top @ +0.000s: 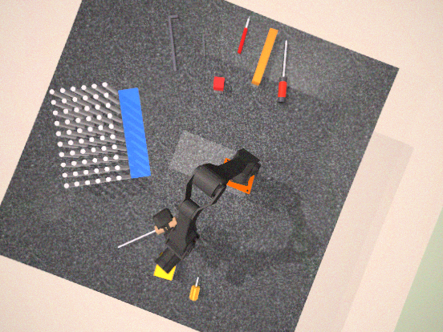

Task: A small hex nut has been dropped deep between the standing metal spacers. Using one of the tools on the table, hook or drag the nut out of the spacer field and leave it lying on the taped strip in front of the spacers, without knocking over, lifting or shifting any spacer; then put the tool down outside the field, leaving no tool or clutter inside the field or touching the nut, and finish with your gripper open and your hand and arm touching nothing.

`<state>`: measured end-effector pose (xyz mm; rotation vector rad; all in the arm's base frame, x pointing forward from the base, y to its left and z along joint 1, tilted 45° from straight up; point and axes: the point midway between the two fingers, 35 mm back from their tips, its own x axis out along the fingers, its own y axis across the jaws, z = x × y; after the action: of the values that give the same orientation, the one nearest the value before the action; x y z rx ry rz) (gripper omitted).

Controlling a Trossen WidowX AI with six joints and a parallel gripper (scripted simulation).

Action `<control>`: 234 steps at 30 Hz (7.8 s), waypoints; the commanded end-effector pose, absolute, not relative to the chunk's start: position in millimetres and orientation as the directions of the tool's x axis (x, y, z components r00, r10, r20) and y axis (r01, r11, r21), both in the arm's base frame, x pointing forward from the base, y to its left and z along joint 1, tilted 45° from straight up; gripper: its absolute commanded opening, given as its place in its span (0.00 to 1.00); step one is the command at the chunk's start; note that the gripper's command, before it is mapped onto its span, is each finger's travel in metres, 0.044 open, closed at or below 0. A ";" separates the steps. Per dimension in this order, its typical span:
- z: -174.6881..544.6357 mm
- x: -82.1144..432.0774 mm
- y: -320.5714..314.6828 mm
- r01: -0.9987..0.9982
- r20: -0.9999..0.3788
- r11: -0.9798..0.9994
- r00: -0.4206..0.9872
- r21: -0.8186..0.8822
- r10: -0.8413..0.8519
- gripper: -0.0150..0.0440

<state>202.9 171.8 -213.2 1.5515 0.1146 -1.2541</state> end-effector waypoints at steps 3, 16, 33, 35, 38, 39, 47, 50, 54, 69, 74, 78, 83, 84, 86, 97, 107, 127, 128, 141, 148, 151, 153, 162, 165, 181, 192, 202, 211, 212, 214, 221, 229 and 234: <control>-213.0 203.9 172.2 0.635 -0.739 -0.404 0.443 0.658 -0.508 0.73; -225.1 203.4 162.4 0.635 -0.739 -0.404 0.443 0.658 -0.508 0.73; -246.0 201.7 143.8 0.634 -0.738 -0.404 0.444 0.659 -0.508 0.73; -248.3 201.4 141.5 0.634 -0.738 -0.404 0.444 0.659 -0.508 0.73; -251.8 200.9 138.0 0.634 -0.738 -0.404 0.444 0.659 -0.508 0.73; -253.0 200.7 136.8 0.634 -0.738 -0.403 0.444 0.659 -0.508 0.73; -261.8 199.1 127.2 0.634 -0.737 -0.403 0.444 0.660 -0.509 0.73; -264.3 198.5 124.4 0.634 -0.737 -0.403 0.444 0.660 -0.509 0.73; -264.5 198.5 124.2 0.634 -0.737 -0.403 0.444 0.660 -0.509 0.60; -251.2 201.8 145.6 0.610 -0.751 -0.451 0.437 0.652 -0.495 0.25; -227.8 208.4 173.5 0.614 -0.753 -0.450 0.435 0.649 -0.493 0.25; -205.5 211.6 194.4 0.618 -0.756 -0.449 0.432 0.645 -0.492 0.25; -175.2 213.9 218.0 0.625 -0.753 -0.437 0.432 0.646 -0.496 0.25; -169.1 214.2 222.4 0.627 -0.751 -0.432 0.434 0.648 -0.498 0.25; -156.3 214.5 230.9 0.630 -0.747 -0.422 0.437 0.652 -0.501 0.25; -135.3 218.7 239.5 0.578 -0.744 -0.476 0.438 0.663 -0.504 0.25; -117.0 235.8 233.0 0.318 -0.754 -0.698 0.430 0.641 -0.497 0.25; -80.3 267.7 213.6 -0.288 -0.768 -0.873 0.420 0.393 -0.484 0.25; -78.5 269.1 212.4 -0.318 -0.768 -0.871 0.420 0.375 -0.483 0.25; -53.8 287.5 189.9 -0.650 -0.780 -0.749 0.401 0.128 -0.481 0.25; -41.1 296.0 178.3 -0.784 -0.783 -0.620 0.398 -0.019 -0.479 0.25; -35.9 299.4 173.8 -0.829 -0.783 -0.553 0.399 -0.084 -0.478 0.25; -32.4 301.7 170.7 -0.853 -0.783 -0.505 0.399 -0.127 -0.477 0.25; -16.7 310.9 156.1 -0.913 -0.782 -0.263 0.404 -0.311 -0.476 0.25; -11.6 313.6 151.0 -0.914 -0.781 -0.175 0.405 -0.367 -0.475 0.25; 15.5 325.8 122.1 -0.752 -0.774 0.298 0.415 -0.587 -0.478 0.25; 33.5 331.5 100.9 -0.504 -0.767 0.578 0.422 -0.641 -0.483 0.25; 50.0 334.4 80.9 -0.213 -0.758 0.760 0.431 -0.614 -0.491 0.25; 64.0 335.6 62.6 0.070 -0.748 0.848 0.437 -0.525 -0.499 0.25; 65.5 335.7 60.6 0.102 -0.747 0.853 0.437 -0.512 -0.500 0.25; 68.5 335.7 56.5 0.164 -0.745 0.860 0.439 -0.483 -0.503 0.25; 78.9 335.2 42.2 0.375 -0.736 0.852 0.443 -0.366 -0.511 0.25; 90.5 333.5 25.8 0.586 -0.726 0.784 0.447 -0.204 -0.523 0.25; 97.6 331.8 15.5 0.695 -0.718 0.713 0.450 -0.091 -0.531 0.25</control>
<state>332.2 20.7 91.4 0.1342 0.8517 -0.7202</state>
